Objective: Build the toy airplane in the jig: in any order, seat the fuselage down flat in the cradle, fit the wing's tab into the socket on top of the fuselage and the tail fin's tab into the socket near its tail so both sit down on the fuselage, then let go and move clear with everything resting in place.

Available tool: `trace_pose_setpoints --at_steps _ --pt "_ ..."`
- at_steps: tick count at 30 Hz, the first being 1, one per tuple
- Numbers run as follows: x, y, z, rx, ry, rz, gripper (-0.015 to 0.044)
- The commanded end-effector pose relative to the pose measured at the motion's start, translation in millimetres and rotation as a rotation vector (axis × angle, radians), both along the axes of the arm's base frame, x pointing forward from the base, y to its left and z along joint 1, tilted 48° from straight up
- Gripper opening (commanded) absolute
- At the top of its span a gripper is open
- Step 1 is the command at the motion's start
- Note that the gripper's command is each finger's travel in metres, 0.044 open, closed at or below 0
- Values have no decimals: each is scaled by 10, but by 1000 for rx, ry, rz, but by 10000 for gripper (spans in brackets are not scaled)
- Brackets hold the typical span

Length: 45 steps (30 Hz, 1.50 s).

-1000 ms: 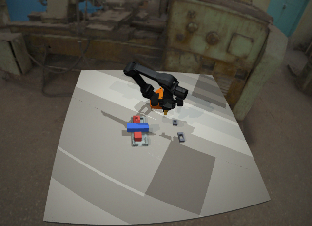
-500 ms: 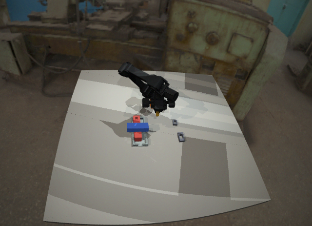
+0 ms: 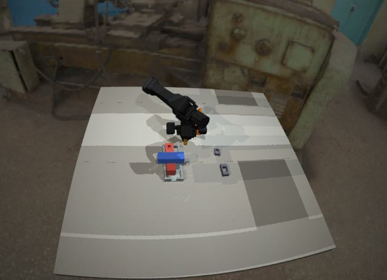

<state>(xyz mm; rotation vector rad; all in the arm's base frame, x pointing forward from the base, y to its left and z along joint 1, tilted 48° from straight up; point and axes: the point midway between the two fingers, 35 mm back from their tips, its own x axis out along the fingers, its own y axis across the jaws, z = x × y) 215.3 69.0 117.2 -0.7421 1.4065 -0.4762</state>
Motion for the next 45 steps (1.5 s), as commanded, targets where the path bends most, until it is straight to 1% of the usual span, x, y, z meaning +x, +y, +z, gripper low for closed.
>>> trace_pose_setpoints --at_steps 1,22,26,28,29,45 --pt "-14 -123 71 -9 5 7 0" --pt "-146 -667 342 -43 20 17 0" --pt "-162 -710 362 -47 24 18 0" --pt "-162 -710 361 -47 24 18 53" --pt "-162 -710 361 -47 24 18 65" --pt "-163 -711 362 -47 24 18 65"
